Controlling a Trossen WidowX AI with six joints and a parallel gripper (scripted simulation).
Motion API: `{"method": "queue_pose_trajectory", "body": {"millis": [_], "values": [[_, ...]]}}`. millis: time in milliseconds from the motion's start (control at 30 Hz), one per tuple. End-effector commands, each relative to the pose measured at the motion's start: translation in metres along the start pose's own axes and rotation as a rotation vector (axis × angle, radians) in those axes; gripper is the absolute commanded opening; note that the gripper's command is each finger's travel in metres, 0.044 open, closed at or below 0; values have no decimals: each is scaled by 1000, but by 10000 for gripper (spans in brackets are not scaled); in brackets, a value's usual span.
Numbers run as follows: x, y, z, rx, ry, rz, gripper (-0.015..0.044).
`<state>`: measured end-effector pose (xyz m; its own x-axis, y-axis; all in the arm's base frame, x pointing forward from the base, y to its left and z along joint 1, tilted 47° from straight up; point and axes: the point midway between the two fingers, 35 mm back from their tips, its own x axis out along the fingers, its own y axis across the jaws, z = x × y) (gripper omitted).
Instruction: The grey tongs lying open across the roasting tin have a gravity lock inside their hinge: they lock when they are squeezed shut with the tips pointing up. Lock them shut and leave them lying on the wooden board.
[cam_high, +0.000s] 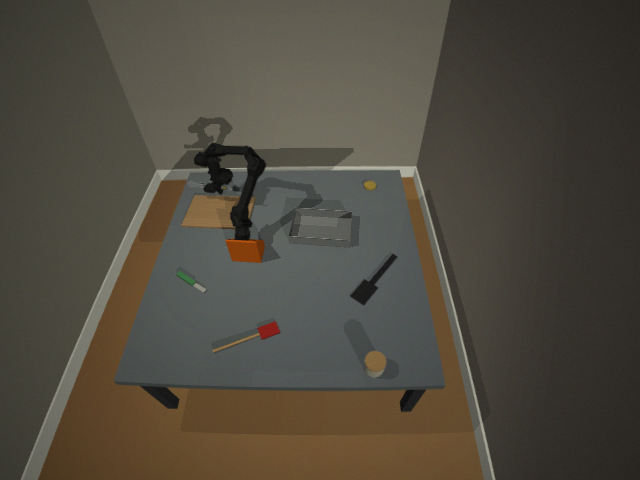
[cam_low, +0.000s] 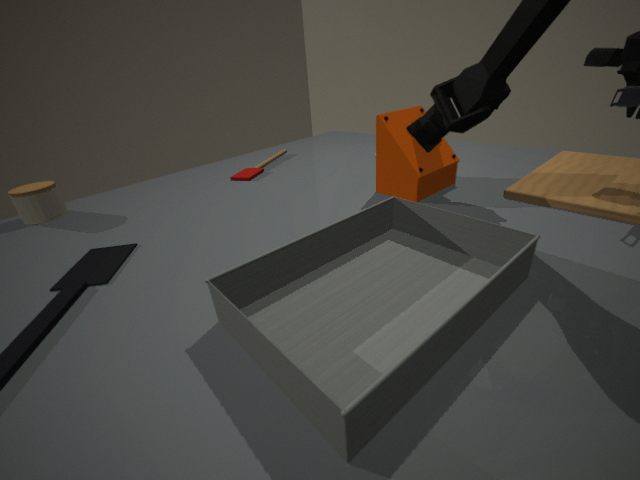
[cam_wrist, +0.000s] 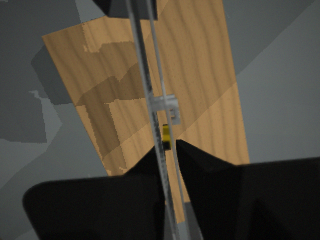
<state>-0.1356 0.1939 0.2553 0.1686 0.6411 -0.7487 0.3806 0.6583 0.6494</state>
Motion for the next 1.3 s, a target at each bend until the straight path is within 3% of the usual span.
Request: {"method": "queue_pose_trajectory", "body": {"millis": [0, 633, 1267], "values": [[-7, -7, -7, -17, 30, 32, -150], [-28, -29, -26, -47, 138, 110, -150], [4, -42, -9, 118, 349, -201, -150]]}}
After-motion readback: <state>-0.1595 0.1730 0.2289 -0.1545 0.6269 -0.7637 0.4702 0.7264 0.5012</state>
